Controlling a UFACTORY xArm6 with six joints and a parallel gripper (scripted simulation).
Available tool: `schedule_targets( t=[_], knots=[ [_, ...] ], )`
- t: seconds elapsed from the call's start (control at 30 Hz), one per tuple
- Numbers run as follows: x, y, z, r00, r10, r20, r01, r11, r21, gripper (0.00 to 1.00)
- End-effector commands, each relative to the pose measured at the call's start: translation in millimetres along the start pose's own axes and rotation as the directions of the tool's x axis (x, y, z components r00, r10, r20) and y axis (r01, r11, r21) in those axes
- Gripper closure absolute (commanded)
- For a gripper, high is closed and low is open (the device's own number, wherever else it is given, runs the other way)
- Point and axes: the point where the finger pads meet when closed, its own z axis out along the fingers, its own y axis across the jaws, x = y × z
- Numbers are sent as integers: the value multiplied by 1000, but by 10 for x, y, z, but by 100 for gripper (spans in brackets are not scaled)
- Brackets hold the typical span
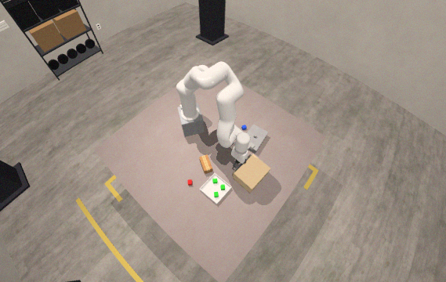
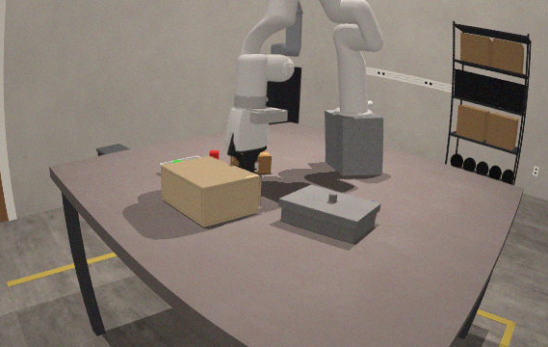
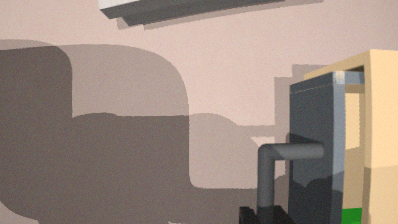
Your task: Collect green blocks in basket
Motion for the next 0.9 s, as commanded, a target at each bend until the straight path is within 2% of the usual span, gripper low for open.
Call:
schedule_targets(
  t=[0.0,0.2,0.87],
  knots=[
    [0,-124,-7,1000,0,1,0,1000,-3,100],
    [0,-310,-2,1000,0,1,0,1000,-3,100],
    [0,-623,6,1000,0,1,0,1000,-3,100]
  ],
)
